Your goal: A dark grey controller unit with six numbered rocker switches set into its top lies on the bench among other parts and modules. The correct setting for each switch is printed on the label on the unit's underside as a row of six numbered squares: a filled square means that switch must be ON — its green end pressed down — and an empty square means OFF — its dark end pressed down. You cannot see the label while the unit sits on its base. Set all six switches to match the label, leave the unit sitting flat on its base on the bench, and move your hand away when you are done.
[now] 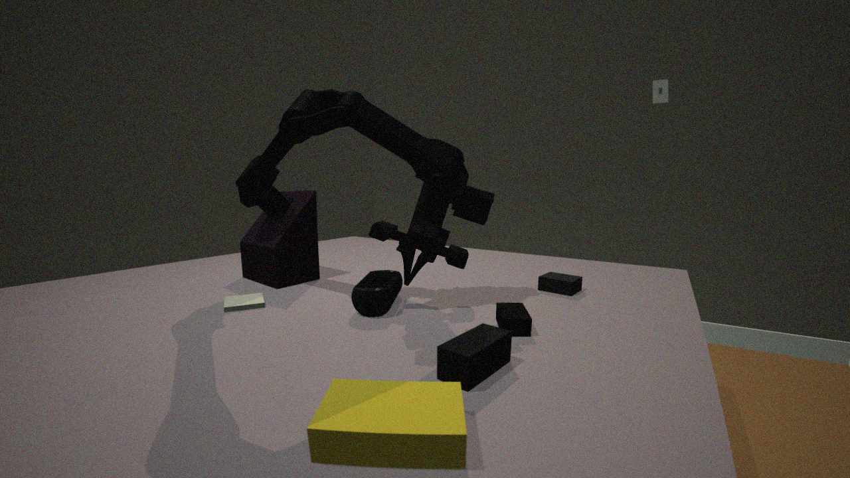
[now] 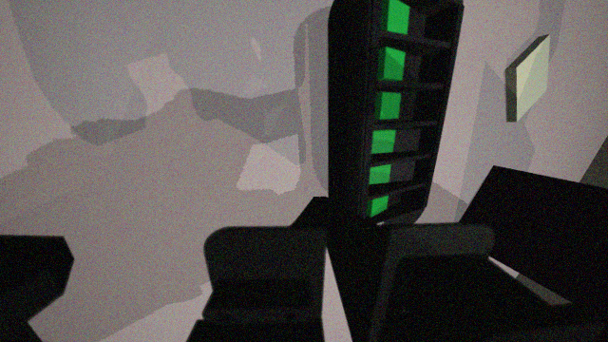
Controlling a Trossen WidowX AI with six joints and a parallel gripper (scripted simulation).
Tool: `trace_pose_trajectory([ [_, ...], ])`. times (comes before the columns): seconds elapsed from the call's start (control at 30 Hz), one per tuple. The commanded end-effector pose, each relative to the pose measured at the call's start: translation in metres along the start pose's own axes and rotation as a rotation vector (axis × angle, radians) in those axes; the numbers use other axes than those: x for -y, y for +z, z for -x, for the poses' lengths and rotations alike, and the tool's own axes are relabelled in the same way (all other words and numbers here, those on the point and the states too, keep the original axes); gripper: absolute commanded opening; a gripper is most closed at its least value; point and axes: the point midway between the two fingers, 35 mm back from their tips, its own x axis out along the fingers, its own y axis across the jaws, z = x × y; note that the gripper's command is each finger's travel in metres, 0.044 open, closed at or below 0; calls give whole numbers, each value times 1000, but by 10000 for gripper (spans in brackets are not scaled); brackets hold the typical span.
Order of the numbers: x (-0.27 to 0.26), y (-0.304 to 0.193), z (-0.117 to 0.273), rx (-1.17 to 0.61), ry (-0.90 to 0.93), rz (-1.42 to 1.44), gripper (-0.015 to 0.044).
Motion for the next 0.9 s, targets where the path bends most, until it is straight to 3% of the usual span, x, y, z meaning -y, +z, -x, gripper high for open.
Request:
trace_pose_trajectory([
  [0.0,-3,-1,36,6,23,-6,0],
  [0.2,-2,-1,37,5,32,-4,0],
  [0.87,59,-1,43,18,306,61,0],
])
